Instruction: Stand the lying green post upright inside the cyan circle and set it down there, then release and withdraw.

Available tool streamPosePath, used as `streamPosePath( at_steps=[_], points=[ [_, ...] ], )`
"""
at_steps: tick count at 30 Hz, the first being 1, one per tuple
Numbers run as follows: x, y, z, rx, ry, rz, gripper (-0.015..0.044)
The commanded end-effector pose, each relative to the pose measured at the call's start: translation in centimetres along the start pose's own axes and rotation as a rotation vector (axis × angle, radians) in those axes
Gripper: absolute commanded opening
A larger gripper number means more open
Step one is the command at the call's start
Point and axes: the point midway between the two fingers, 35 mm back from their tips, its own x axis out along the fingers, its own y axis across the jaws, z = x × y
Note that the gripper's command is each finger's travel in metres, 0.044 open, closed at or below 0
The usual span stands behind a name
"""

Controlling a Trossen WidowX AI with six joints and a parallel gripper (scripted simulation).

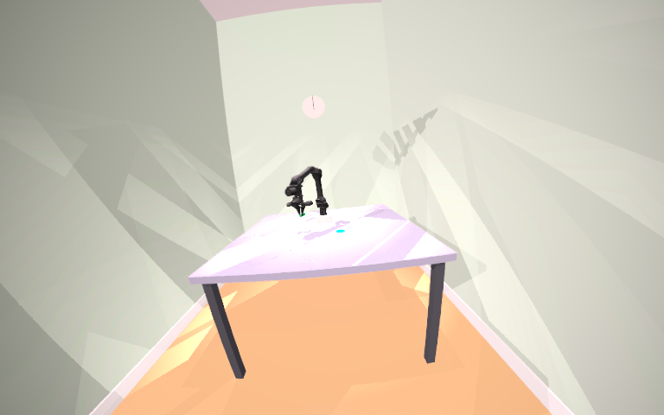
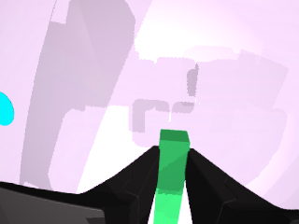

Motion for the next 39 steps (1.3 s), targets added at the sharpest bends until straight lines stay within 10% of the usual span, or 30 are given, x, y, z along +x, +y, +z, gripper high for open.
streamPosePath(
  at_steps=[1, 39],
  points=[
    [-0.2, 1.1, 0.5, -0.074, -0.002, -0.005, 0.0023],
    [-1.0, 12.7, 1.9, -0.689, -0.004, 0.002, 0.0023]
  ],
)
